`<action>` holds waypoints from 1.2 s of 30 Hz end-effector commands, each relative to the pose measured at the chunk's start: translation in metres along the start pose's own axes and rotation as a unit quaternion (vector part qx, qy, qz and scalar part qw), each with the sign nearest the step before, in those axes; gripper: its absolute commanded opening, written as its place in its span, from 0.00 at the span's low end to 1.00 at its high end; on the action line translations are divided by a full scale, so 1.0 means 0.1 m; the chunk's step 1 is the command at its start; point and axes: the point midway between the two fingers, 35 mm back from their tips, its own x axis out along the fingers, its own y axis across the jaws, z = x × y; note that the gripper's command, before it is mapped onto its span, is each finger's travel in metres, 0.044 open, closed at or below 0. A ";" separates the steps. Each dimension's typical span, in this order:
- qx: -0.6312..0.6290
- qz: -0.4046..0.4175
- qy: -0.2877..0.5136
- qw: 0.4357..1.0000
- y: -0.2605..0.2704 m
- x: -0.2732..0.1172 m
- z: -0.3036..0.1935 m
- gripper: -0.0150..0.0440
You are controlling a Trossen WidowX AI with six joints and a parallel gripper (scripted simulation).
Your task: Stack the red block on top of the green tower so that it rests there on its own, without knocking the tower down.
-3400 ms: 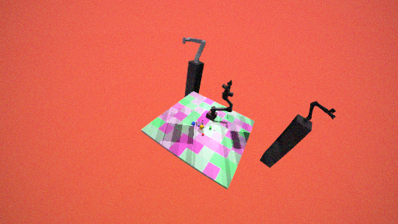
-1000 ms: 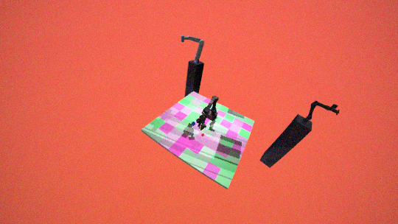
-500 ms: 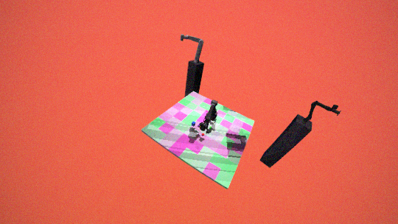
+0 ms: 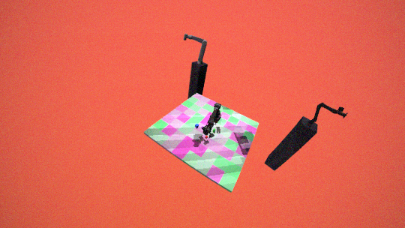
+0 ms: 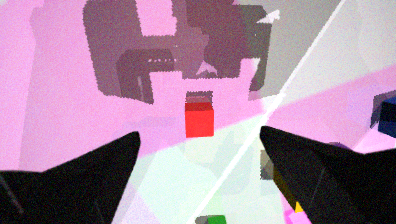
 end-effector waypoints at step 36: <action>-0.003 -0.001 -0.002 1.000 0.00 0.31 0.01 0.91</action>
